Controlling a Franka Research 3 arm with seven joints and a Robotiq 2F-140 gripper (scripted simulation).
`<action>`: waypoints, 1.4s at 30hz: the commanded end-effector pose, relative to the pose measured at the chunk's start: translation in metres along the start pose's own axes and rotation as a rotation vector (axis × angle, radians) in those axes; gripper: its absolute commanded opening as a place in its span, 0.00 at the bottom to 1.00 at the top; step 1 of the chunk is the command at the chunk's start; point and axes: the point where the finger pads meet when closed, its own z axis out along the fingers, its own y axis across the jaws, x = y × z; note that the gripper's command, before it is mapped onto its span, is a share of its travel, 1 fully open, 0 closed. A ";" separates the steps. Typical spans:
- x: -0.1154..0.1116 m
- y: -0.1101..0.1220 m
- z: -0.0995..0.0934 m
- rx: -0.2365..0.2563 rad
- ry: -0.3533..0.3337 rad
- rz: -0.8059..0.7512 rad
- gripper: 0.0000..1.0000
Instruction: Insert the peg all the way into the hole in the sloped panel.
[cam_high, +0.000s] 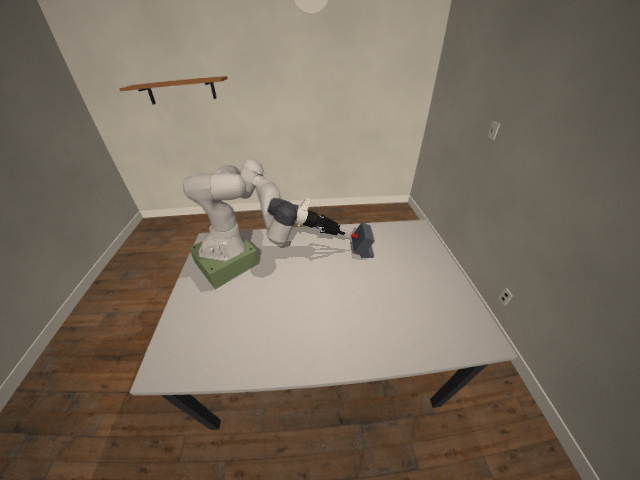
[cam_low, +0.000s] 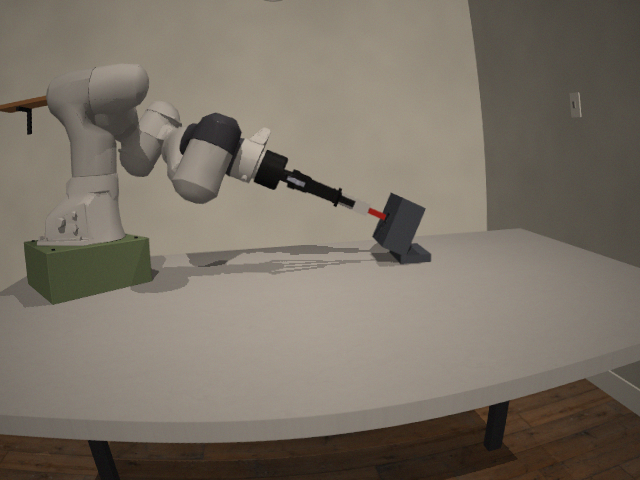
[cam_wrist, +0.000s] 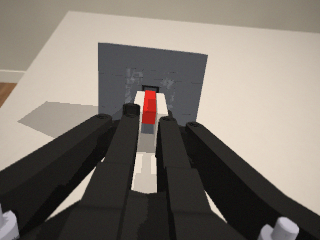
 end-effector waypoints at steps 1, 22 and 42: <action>0.001 0.002 0.003 -0.006 0.000 -0.006 0.00; 0.001 0.002 0.022 -0.006 0.000 -0.006 0.00; 0.000 0.000 0.030 0.000 -0.002 0.007 0.00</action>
